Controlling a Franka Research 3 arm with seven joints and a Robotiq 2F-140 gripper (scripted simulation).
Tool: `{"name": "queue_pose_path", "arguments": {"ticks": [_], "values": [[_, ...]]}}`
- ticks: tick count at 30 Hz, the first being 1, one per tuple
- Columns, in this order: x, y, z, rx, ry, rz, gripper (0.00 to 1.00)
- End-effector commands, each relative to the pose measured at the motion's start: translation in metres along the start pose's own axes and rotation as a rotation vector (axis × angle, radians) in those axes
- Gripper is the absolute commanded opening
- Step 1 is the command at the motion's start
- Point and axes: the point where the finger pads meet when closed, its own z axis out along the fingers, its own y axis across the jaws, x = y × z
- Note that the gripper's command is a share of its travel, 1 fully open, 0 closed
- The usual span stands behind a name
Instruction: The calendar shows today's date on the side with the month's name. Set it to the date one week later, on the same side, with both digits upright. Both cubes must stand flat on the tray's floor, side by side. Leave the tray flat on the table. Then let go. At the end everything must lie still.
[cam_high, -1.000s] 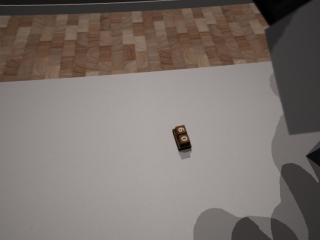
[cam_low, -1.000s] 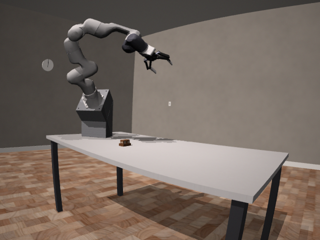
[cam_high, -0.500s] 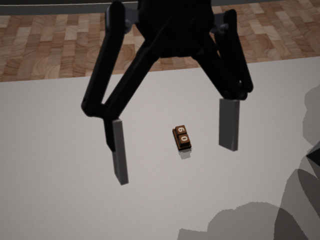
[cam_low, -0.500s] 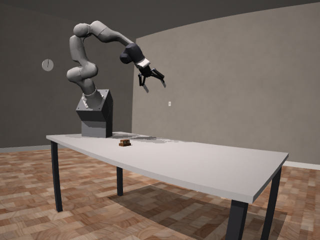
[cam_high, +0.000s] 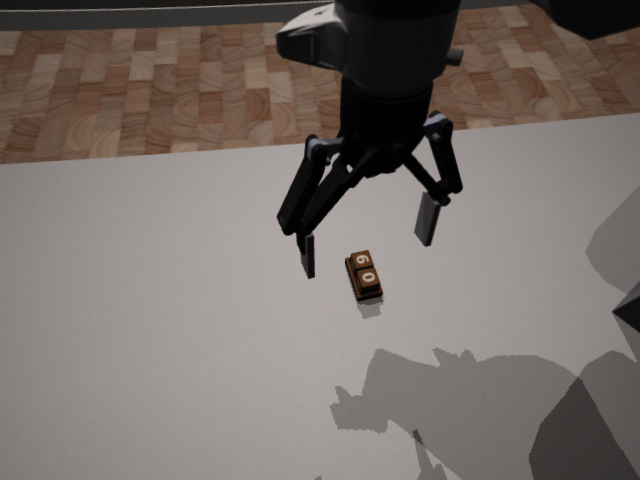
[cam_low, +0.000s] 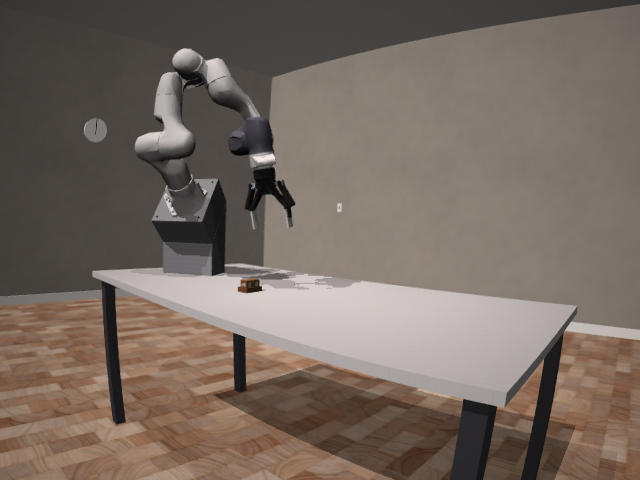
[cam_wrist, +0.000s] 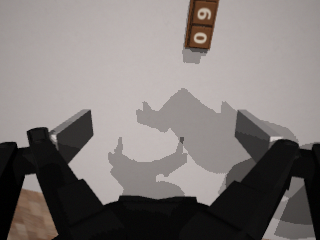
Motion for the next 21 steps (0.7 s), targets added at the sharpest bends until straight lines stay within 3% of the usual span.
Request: {"name": "queue_pose_path", "arguments": {"ticks": [1,2,4,6,21], "values": [[0.048,0.024,0.029,-0.025,0.13,0.084,1.0],[0.048,0.024,0.029,-0.025,0.13,0.084,1.0],[0.078,0.043,0.039,-0.043,0.204,0.092,1.0],[0.09,0.051,0.043,-0.05,0.234,0.095,1.0],[0.092,0.052,0.043,-0.051,0.239,0.096,1.0]]}}
